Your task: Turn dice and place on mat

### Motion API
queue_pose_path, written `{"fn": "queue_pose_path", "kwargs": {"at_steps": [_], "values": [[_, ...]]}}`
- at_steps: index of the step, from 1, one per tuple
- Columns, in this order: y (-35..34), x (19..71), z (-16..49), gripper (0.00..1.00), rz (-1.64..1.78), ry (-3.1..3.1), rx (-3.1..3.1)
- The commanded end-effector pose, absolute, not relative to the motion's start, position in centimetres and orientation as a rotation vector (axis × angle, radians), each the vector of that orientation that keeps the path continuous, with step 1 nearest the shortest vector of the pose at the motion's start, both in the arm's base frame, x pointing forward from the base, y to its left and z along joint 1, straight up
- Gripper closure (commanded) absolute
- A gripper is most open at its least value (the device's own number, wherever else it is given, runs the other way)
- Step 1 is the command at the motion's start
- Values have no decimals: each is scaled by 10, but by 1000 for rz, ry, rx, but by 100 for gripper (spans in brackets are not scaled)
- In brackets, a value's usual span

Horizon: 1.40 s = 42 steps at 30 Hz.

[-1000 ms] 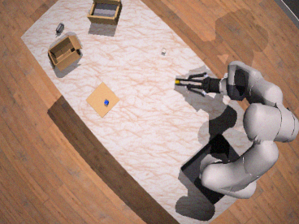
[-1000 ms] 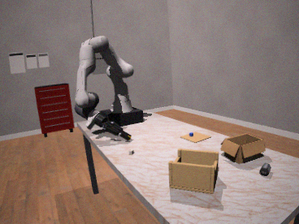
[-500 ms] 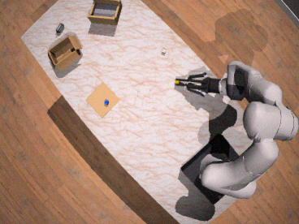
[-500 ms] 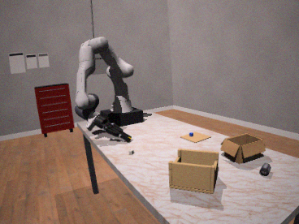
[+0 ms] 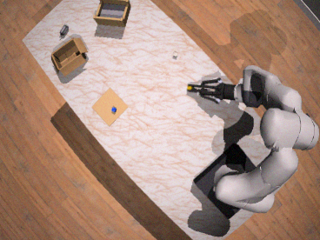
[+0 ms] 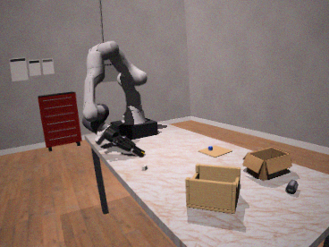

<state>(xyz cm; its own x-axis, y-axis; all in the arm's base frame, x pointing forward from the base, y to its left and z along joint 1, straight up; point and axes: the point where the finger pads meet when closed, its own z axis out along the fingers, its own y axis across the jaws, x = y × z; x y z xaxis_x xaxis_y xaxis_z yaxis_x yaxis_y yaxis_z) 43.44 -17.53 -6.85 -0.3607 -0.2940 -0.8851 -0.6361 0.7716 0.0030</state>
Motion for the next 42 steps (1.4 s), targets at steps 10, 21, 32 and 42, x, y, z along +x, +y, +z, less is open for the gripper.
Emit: {"fn": "queue_pose_path", "kwargs": {"at_steps": [10, 21, 32, 42], "values": [[-179, 434, -70, 82, 418, 1964, -703], [-179, 434, -70, 82, 418, 1964, -703], [-179, 434, -70, 82, 418, 1964, -703], [-179, 434, -70, 75, 418, 1964, -703]]}}
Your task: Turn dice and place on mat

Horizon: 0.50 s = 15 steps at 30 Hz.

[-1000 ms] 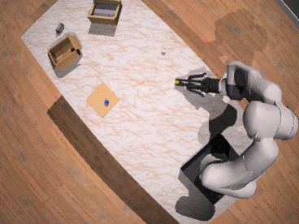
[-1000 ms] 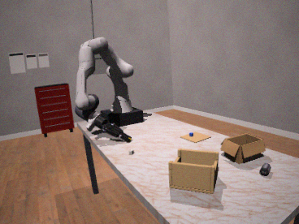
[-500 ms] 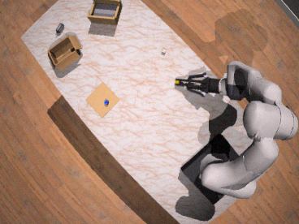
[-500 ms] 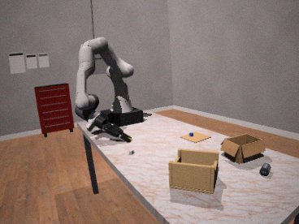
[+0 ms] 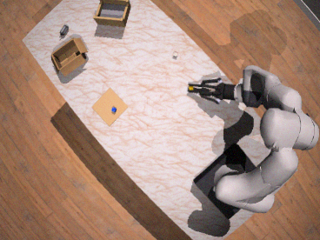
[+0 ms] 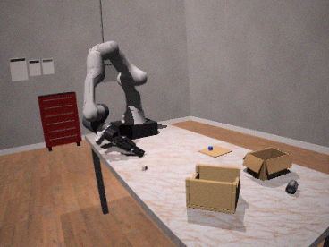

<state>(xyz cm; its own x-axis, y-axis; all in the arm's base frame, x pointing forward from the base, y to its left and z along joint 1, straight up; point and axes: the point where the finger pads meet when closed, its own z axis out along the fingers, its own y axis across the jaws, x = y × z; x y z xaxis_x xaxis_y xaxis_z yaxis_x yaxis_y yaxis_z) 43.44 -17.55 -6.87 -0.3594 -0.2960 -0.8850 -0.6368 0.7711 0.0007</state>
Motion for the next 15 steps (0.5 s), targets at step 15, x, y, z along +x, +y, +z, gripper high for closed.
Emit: {"fn": "queue_pose_path", "kwargs": {"at_steps": [15], "values": [[-179, 434, -70, 71, 418, 1964, -703]]}}
